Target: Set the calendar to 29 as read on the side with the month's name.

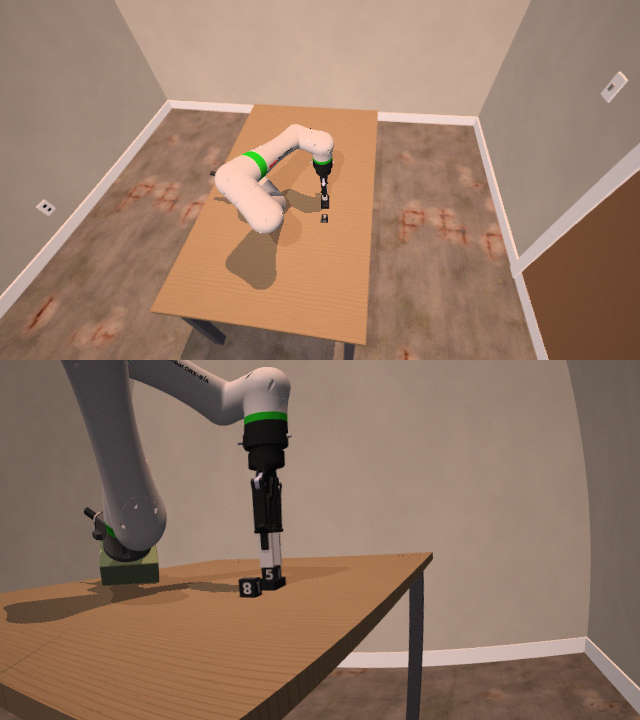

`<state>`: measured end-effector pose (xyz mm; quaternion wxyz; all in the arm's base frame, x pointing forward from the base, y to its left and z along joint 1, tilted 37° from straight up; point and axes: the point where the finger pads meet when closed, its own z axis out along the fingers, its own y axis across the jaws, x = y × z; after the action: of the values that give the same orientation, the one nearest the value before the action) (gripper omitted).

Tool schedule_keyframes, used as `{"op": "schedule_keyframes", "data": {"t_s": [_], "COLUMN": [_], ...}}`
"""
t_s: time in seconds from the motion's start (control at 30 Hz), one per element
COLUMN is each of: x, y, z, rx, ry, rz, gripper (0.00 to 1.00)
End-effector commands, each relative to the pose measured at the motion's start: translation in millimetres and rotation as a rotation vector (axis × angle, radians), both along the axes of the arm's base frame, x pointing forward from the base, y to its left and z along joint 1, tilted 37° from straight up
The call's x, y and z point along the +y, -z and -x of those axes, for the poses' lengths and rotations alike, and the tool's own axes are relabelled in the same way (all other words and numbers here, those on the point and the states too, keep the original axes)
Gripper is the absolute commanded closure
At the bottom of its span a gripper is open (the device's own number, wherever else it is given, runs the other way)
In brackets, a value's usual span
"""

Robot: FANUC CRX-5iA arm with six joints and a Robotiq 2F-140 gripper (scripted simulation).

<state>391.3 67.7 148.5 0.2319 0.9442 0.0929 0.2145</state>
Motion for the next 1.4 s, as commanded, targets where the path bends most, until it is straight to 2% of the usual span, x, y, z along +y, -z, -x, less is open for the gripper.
{"op": "schedule_keyframes", "data": {"t_s": [0.0, 0.37, 0.67, 0.7, 1.37], "x": [3.1, 24.7, 28.0, 28.0, 27.9], "y": [-6.2, -49.6, -56.2, -56.2, -56.2], "z": [3.7, 28.1, 31.7, 31.7, 31.7], "rx": [0.000, 0.000, 0.000, 0.000, 0.000], "ry": [0.000, 0.000, 0.000, 0.000, 0.000], "rz": [0.000, 0.000, 0.000, 0.000, 0.000], "gripper": [0.71, 0.71, 0.71, 0.00, 0.00]}}
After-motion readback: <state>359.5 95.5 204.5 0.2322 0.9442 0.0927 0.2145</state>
